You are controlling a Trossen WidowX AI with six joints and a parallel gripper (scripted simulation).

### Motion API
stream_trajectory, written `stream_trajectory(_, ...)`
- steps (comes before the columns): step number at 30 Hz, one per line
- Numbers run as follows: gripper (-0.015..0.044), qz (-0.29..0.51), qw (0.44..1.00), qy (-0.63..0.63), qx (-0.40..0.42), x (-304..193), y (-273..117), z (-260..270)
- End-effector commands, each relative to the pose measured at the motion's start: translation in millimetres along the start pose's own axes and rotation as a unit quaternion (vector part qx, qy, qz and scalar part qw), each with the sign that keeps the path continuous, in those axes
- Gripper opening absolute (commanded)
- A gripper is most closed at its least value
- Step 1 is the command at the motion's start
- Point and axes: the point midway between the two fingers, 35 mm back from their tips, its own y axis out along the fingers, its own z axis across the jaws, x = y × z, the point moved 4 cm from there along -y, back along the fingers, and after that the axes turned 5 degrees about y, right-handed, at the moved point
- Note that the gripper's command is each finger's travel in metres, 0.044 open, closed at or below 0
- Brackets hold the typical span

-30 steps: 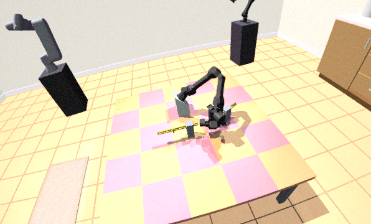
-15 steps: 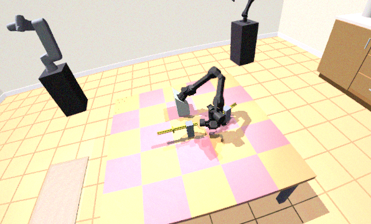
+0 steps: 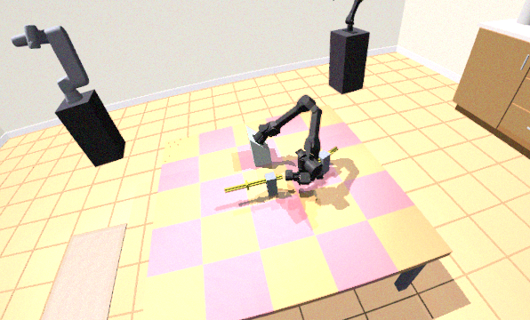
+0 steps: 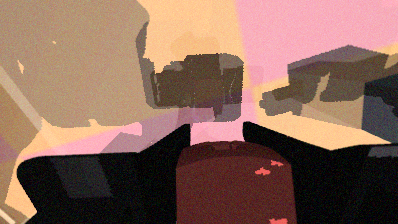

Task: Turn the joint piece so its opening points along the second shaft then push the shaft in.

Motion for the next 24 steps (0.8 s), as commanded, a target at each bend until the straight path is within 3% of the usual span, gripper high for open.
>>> stream_trajectory(1,0.0182,-0.001,1.000,0.001,0.000,0.4,0.0,0.0)
stream_trajectory(12,0.0147,0.000,1.000,0.000,0.000,0.0,0.0,0.0)
stream_trajectory(18,0.0000,0.000,1.000,0.000,0.000,0.0,0.0,0.0)
stream_trajectory(24,0.0000,-0.002,1.000,0.006,0.000,0.0,-0.2,-0.5)
